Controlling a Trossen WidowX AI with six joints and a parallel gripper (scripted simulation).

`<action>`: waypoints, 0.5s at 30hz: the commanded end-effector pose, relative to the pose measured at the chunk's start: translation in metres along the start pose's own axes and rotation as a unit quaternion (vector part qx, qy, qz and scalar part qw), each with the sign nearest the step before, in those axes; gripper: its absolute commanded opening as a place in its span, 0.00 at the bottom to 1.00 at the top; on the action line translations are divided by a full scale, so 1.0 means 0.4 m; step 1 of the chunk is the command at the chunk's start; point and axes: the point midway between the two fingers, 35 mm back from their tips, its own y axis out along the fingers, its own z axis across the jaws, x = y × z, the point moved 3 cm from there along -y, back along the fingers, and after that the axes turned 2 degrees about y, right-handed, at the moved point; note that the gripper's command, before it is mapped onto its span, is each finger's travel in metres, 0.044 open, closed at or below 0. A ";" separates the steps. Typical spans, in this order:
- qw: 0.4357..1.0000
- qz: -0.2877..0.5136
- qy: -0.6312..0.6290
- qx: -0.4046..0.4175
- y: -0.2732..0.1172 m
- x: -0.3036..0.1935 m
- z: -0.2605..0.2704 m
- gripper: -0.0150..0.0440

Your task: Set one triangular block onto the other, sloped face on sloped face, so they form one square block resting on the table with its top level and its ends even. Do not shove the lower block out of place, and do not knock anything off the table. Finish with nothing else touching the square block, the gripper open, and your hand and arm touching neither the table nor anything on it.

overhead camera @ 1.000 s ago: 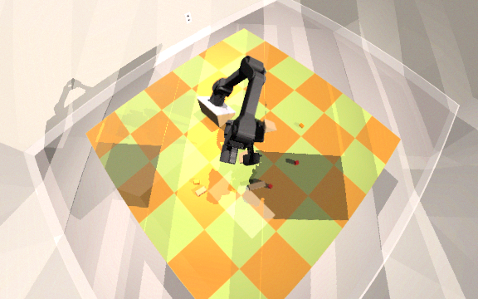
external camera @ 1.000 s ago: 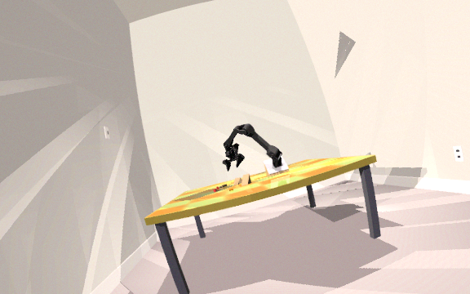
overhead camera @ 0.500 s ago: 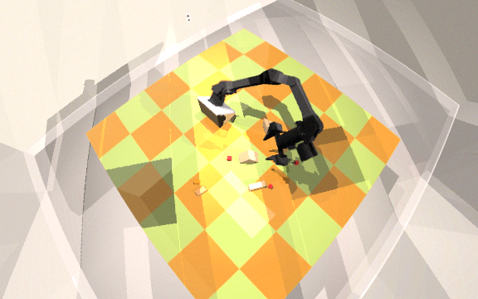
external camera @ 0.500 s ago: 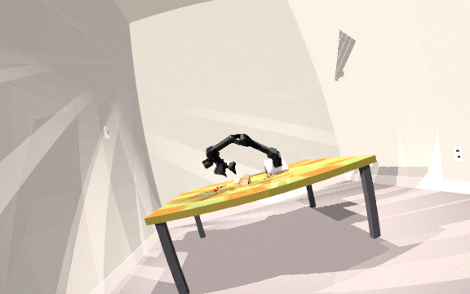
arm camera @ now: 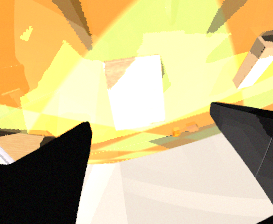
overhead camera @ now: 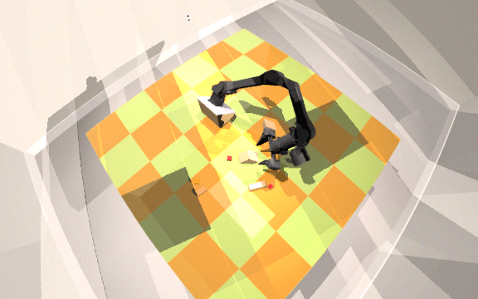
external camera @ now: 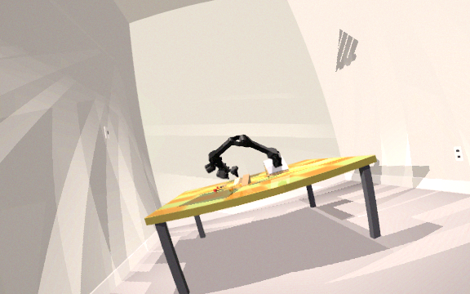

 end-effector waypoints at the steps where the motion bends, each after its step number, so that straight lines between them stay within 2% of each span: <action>1: 1.000 0.013 -0.001 0.004 0.062 0.002 0.007 1.00; 7: 1.000 0.025 0.000 0.005 0.146 -0.004 0.017 1.00; 15: 1.000 0.025 0.000 0.005 0.147 -0.002 0.019 1.00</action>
